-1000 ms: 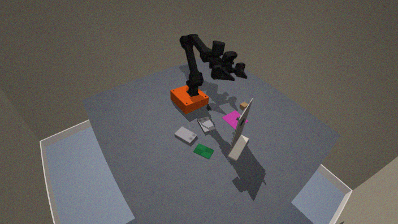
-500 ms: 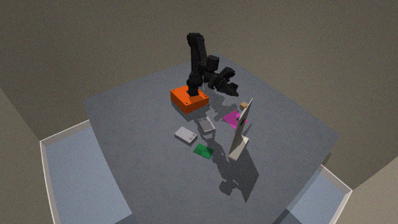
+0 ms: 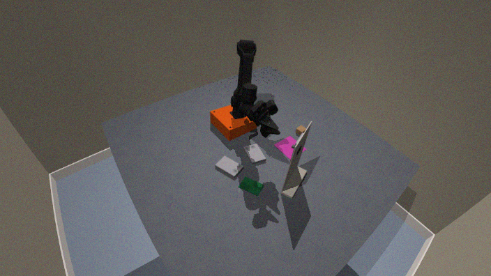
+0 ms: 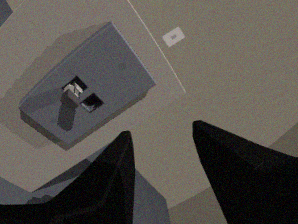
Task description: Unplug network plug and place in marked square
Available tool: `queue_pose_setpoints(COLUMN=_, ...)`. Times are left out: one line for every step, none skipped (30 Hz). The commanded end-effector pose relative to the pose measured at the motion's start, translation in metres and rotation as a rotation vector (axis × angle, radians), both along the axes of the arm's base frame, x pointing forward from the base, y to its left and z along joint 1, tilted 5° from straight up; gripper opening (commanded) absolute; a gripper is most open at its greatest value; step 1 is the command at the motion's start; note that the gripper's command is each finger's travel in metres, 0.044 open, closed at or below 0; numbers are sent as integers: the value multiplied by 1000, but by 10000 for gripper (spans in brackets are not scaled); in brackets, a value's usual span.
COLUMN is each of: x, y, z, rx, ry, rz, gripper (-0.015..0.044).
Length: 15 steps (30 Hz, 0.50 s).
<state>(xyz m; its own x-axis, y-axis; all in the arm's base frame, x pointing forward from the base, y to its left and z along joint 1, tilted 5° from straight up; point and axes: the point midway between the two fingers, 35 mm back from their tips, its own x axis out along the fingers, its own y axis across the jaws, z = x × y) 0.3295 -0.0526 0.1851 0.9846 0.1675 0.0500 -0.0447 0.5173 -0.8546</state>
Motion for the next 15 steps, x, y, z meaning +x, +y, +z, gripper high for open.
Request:
queue_pose_setpoints(x=-11, y=-4, z=-20, rx=-118, ry=-3, rz=15, gripper=156)
queue_pose_setpoints(x=-14, y=-5, z=-24, rx=-151, ry=-9, rz=18, gripper=156)
queue_pose_setpoints(x=-17, y=-5, z=-28, rx=-185, ry=-14, rz=22, gripper=156)
queue_pose_setpoints(x=-20, y=-6, z=-31, rx=-218, ry=-20, rz=25, gripper=156)
queue_pose_setpoints(x=-23, y=-7, z=-35, rx=-252, ry=-26, rz=29, gripper=156)
queue_pose_setpoints(x=-27, y=-7, z=-38, rx=-285, ry=-32, rz=32, gripper=156)
queue_pose_setpoints(x=-30, y=-7, z=-41, rx=-318, ry=-38, rz=36, gripper=156)
queue_pose_setpoints(x=-34, y=-8, z=-44, rx=-351, ry=-45, rz=39, gripper=156)
queue_pose_setpoints(x=-38, y=-8, z=-47, rx=-385, ry=-51, rz=43, gripper=156)
queue_pose_setpoints(x=-41, y=-8, z=-50, rx=-418, ry=-58, rz=46, gripper=156)
queue_pose_setpoints(x=-44, y=-7, z=-52, rx=-445, ry=-64, rz=49, gripper=156)
queue_pose_setpoints(x=-46, y=-7, z=-54, rx=-461, ry=-67, rz=51, gripper=156)
queue_pose_setpoints(x=-47, y=-7, z=-54, rx=-467, ry=-68, rz=51, gripper=156)
queue_pose_setpoints(x=-47, y=-7, z=-54, rx=-467, ry=-68, rz=51, gripper=156)
queue_pose_setpoints(x=-47, y=-7, z=-54, rx=-467, ry=-68, rz=51, gripper=156)
